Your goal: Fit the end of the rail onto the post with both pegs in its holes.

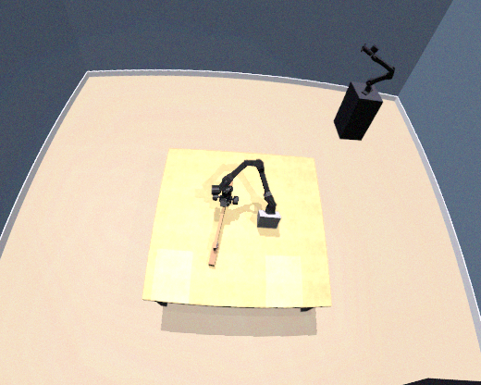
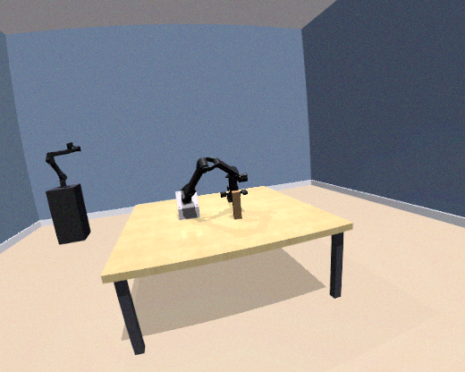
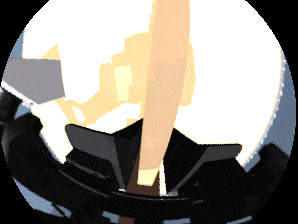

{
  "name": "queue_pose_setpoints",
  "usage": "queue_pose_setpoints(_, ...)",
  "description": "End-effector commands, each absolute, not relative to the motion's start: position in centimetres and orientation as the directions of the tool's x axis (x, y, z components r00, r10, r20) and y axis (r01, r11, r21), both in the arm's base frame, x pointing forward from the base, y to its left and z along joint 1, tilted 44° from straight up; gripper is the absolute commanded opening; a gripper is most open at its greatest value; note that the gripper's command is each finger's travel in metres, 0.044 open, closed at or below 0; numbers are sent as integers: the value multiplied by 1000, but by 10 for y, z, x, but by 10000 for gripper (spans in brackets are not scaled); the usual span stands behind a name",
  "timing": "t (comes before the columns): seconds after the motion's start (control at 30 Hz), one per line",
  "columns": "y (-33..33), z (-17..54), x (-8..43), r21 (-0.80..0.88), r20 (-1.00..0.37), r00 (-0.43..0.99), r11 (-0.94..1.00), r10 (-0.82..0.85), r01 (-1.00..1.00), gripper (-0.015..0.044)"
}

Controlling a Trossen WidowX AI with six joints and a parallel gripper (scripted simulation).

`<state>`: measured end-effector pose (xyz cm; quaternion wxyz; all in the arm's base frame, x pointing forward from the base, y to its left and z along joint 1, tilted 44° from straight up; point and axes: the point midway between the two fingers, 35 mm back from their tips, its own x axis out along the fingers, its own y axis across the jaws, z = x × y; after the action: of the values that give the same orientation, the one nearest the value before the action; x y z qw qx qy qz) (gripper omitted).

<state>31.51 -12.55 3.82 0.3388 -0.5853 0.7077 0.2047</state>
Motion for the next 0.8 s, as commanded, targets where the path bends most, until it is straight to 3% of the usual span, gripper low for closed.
queue_pose_setpoints(0.0, -127, 39, 315, -104, -718, -85, 227, -691, -968, 0)
queue_pose_setpoints(0.77, -132, 44, 313, -104, -717, -85, 227, -691, -968, 0)
